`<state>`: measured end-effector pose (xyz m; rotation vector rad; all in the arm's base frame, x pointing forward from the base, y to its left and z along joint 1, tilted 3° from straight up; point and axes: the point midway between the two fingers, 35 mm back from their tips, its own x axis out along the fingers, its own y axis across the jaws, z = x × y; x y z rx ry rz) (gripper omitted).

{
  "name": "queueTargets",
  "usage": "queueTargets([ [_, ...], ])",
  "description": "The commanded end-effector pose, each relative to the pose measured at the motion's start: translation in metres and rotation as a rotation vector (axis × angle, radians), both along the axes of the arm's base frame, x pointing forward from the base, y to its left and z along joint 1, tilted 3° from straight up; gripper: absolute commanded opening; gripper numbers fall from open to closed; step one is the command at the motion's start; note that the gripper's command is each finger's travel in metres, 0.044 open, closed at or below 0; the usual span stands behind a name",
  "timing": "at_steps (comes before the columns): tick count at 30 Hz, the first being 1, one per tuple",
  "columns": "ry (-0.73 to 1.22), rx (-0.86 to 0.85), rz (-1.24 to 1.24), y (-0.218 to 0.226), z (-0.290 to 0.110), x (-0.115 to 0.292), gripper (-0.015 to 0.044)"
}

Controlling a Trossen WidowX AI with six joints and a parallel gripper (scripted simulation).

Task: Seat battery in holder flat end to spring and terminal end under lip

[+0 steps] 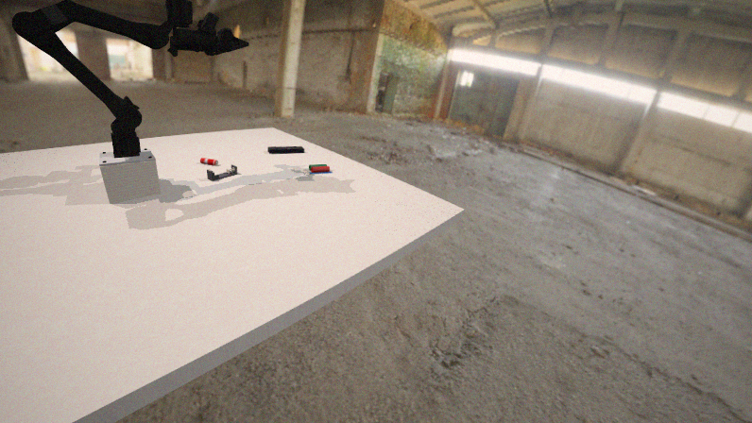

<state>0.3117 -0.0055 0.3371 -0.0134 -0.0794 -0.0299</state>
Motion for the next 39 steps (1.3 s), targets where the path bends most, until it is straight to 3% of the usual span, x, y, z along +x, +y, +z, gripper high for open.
queueTargets([
  [1, 0.014, -0.016, 0.003, 0.001, -0.003, 0.002, 0.0374],
  [7, 0.399, -0.512, 0.175, 0.037, -0.098, 0.04, 0.0226],
  [17, 0.768, -1.154, 0.692, 0.086, -0.227, 0.031, 0.0226],
  [26, 0.849, -1.655, 1.391, 0.109, -0.317, -0.021, 0.0226],
  [29, 0.827, -1.732, 1.562, 0.112, -0.331, -0.034, 0.0226],
  [39, 0.827, -1.732, 1.562, 0.112, -0.331, -0.034, 0.0226],
])
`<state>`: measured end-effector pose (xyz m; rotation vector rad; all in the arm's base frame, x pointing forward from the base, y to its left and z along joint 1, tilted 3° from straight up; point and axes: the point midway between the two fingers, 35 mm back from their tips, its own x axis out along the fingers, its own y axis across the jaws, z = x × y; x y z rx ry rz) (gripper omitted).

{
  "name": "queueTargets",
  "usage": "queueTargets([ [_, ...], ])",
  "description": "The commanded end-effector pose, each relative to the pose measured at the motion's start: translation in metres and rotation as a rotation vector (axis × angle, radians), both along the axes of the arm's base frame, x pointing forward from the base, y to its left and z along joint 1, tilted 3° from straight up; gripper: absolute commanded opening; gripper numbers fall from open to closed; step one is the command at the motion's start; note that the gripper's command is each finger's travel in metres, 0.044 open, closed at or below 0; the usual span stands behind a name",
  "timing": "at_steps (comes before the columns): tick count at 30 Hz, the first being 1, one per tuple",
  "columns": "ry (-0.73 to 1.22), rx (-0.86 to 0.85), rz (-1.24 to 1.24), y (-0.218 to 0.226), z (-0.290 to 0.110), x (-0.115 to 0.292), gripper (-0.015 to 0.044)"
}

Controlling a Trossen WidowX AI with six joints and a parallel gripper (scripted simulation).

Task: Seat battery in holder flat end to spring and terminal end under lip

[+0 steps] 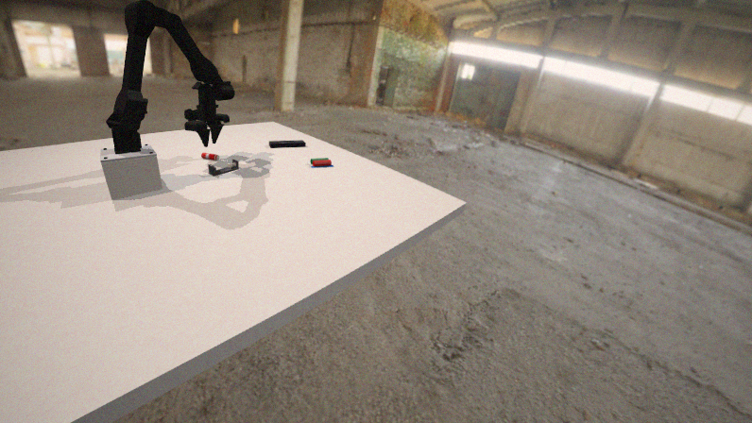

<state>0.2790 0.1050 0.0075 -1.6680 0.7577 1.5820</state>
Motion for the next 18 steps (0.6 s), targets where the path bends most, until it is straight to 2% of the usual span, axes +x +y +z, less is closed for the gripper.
queueTargets([
  [1, 0.013, -0.001, 0.021, 0.001, -0.002, -0.001, 0.0226],
  [18, 0.017, 0.0, 0.01, 0.003, -0.026, 0.0, 0.0226],
])
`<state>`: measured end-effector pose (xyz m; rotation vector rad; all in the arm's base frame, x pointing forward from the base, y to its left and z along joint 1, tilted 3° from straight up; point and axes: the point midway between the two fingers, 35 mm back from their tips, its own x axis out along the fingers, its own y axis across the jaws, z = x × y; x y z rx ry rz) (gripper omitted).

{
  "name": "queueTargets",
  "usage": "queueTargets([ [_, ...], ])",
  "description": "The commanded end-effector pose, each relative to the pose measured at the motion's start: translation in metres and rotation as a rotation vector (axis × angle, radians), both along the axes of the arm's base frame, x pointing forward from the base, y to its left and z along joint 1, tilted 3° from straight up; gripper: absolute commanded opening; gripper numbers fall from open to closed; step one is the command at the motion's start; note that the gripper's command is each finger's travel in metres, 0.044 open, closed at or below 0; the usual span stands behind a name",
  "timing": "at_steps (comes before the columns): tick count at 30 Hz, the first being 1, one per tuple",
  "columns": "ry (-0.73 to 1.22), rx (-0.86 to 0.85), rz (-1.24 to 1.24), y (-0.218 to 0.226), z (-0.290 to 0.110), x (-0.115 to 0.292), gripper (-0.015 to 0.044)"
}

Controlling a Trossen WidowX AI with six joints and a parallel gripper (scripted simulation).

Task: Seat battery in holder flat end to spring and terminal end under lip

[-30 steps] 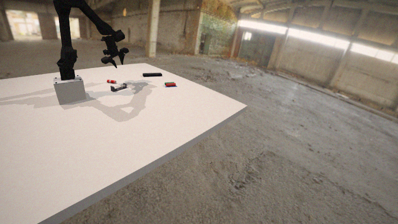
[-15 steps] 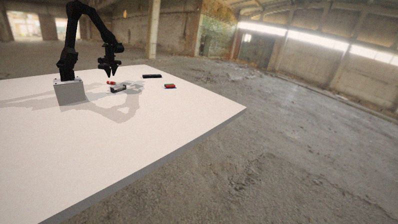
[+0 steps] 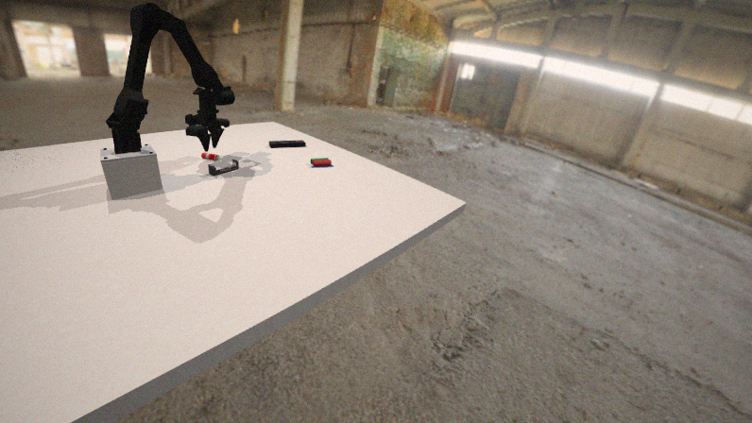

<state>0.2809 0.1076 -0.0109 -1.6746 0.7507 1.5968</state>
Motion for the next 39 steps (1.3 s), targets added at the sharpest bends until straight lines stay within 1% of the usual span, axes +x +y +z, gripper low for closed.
queueTargets([
  [1, 0.012, 0.001, -0.005, 0.0, -0.009, -0.002, 0.0226],
  [18, 0.009, 0.0, 0.007, 0.001, -0.033, -0.001, 0.0226],
  [23, 0.009, 0.0, 0.007, 0.001, -0.033, -0.001, 0.0095],
  [28, 0.009, 0.0, 0.007, 0.001, -0.033, -0.001, 0.0064],
  [32, 0.008, 0.0, 0.007, 0.001, -0.032, -0.001, 0.0064],
  [39, 0.008, 0.0, 0.007, -0.001, 0.015, -0.003, 0.0064],
])
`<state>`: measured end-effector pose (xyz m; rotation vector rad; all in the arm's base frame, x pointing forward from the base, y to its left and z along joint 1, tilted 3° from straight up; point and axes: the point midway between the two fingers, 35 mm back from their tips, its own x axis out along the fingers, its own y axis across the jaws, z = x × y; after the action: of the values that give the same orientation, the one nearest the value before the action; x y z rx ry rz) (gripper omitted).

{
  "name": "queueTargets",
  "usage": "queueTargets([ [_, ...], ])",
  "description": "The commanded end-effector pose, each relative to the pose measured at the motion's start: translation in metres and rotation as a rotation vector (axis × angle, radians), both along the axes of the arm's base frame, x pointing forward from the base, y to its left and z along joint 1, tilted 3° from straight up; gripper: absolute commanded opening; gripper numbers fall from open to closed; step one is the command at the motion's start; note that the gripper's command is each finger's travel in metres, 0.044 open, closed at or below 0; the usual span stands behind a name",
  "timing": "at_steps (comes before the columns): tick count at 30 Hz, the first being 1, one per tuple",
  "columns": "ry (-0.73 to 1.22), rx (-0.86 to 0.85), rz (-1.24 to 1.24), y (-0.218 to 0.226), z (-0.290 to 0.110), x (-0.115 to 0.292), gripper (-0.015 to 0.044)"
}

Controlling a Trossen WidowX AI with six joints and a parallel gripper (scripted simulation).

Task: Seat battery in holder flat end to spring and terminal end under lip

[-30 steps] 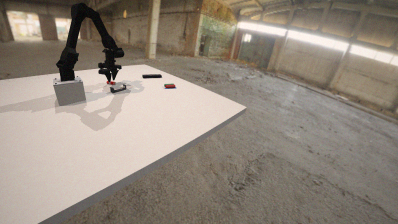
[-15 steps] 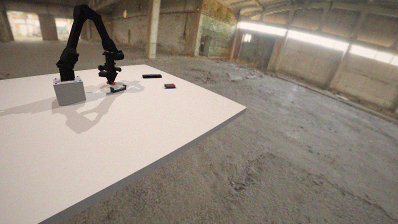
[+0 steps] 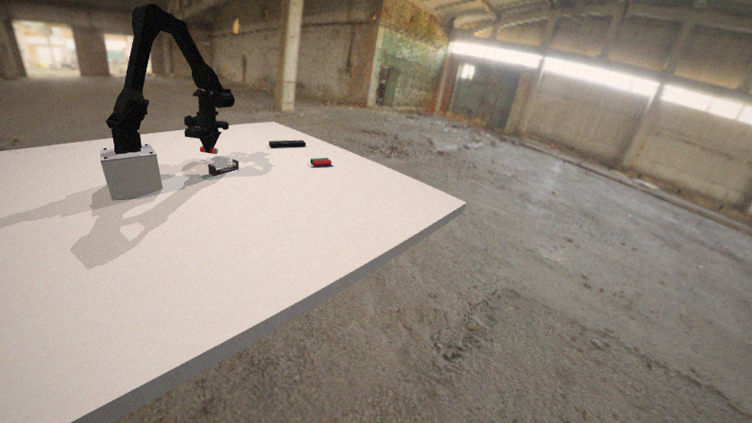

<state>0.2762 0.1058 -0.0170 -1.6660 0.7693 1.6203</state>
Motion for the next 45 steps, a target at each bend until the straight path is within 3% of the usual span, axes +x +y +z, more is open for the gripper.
queueTargets([
  [1, -0.016, 0.009, 0.004, 0.0, 0.023, 0.001, 0.0064],
  [6, -0.011, 0.013, -0.095, -0.007, 0.024, 0.003, 0.0064],
  [34, 0.075, 0.105, -1.965, -0.146, 0.042, -0.002, 0.0064],
  [45, 0.09, 0.068, -2.018, -0.149, 0.037, -0.003, 0.0064],
])
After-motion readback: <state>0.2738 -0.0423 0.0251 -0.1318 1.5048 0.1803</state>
